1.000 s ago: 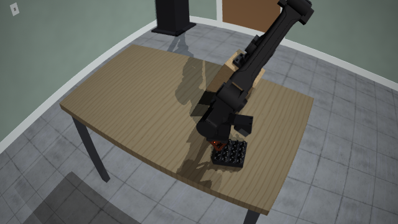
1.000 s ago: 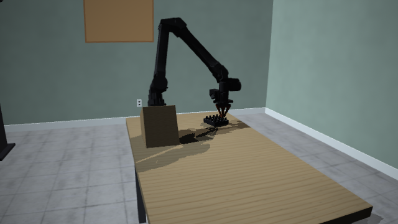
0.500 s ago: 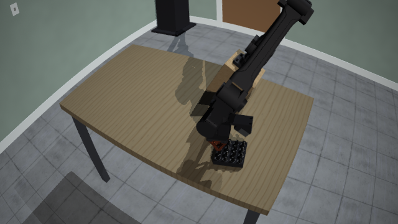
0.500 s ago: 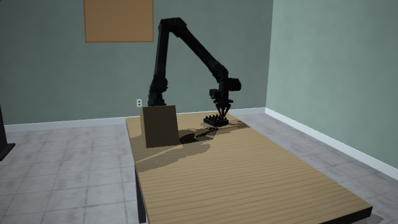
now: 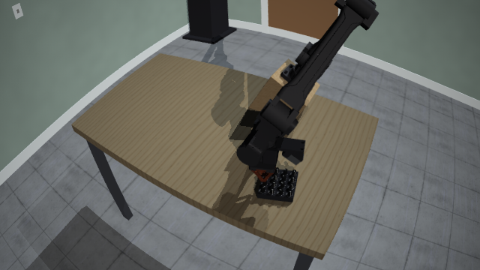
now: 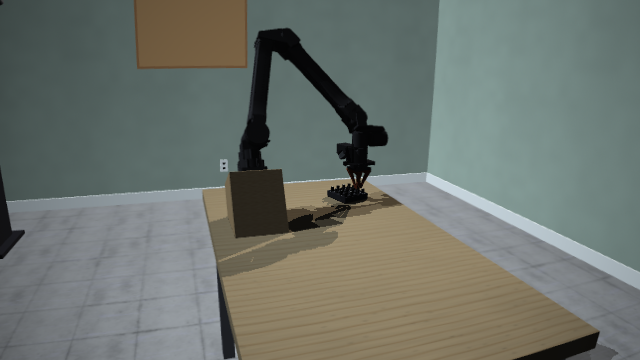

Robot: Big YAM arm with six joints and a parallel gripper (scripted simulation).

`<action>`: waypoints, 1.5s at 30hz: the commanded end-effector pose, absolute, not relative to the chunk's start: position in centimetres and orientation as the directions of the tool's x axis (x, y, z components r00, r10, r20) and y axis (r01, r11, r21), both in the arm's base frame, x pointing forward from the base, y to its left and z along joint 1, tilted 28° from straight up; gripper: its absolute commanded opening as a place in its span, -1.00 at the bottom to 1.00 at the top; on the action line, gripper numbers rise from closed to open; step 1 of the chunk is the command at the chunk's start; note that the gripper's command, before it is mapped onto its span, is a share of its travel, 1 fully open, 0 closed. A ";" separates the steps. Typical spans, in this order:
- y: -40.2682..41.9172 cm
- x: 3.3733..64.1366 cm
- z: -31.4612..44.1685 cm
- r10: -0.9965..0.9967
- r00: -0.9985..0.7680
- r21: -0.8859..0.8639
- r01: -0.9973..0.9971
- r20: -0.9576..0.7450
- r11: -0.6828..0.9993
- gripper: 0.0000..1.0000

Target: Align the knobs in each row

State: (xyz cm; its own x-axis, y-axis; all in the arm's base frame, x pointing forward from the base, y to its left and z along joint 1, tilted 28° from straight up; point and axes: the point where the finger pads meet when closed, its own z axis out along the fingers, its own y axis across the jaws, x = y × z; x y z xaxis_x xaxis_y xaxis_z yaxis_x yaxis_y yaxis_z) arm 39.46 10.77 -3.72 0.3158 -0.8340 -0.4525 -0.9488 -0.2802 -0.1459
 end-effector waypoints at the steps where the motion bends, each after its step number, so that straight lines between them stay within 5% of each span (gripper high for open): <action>1: 10.3 39.3 -4.1 -0.835 0.313 -0.145 -0.950 -0.453 -0.277 -0.63; 45: 10.1 39.4 -4.2 -0.836 0.308 -0.143 -0.951 -0.454 -0.273 -0.63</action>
